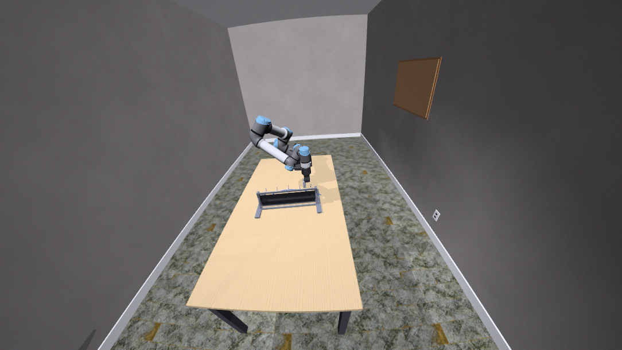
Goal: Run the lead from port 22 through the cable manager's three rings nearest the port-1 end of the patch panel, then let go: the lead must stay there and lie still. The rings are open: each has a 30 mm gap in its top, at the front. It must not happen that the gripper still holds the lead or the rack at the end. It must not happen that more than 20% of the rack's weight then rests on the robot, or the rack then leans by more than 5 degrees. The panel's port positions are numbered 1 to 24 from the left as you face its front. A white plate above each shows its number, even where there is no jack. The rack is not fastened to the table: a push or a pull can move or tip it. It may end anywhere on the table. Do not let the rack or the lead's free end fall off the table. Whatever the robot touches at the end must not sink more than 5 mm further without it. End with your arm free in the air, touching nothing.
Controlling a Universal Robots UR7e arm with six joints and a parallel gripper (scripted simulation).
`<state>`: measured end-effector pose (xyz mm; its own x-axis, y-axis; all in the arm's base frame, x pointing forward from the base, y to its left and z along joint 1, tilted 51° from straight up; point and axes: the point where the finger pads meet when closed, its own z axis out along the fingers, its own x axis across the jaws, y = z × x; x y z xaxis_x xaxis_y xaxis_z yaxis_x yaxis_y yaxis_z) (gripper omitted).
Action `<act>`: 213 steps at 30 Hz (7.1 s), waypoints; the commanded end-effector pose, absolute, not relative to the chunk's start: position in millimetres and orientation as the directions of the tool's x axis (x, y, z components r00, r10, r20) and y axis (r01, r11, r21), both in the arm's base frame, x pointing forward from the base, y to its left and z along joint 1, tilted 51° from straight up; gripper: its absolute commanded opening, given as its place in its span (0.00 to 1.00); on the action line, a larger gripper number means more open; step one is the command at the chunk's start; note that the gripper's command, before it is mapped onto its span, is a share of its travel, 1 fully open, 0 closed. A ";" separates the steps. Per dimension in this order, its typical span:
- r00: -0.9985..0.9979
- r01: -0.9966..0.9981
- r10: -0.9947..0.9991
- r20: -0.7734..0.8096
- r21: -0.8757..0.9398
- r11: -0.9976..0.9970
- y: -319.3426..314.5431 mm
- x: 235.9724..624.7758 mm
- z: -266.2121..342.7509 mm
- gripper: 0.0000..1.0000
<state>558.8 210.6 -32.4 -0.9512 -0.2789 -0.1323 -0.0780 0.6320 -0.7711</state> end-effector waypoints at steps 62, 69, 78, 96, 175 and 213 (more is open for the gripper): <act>-0.951 -0.078 -0.279 -0.133 -0.771 0.632 234.2 549.2 -12.2 0.00; -0.951 -0.078 -0.279 -0.133 -0.771 0.632 234.2 549.2 -12.2 0.00; -0.951 -0.078 -0.279 -0.133 -0.771 0.632 234.2 549.2 -12.2 0.00; -0.951 -0.078 -0.279 -0.133 -0.771 0.632 234.2 549.2 -12.2 0.00; -0.953 -0.040 -0.254 -0.163 -0.766 0.642 88.8 485.8 126.7 0.67; -0.953 -0.041 -0.254 -0.163 -0.765 0.643 37.7 507.4 83.8 0.67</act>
<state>503.7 46.3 90.9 -0.9535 -0.2538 -0.1623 -0.0408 0.6426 -0.7651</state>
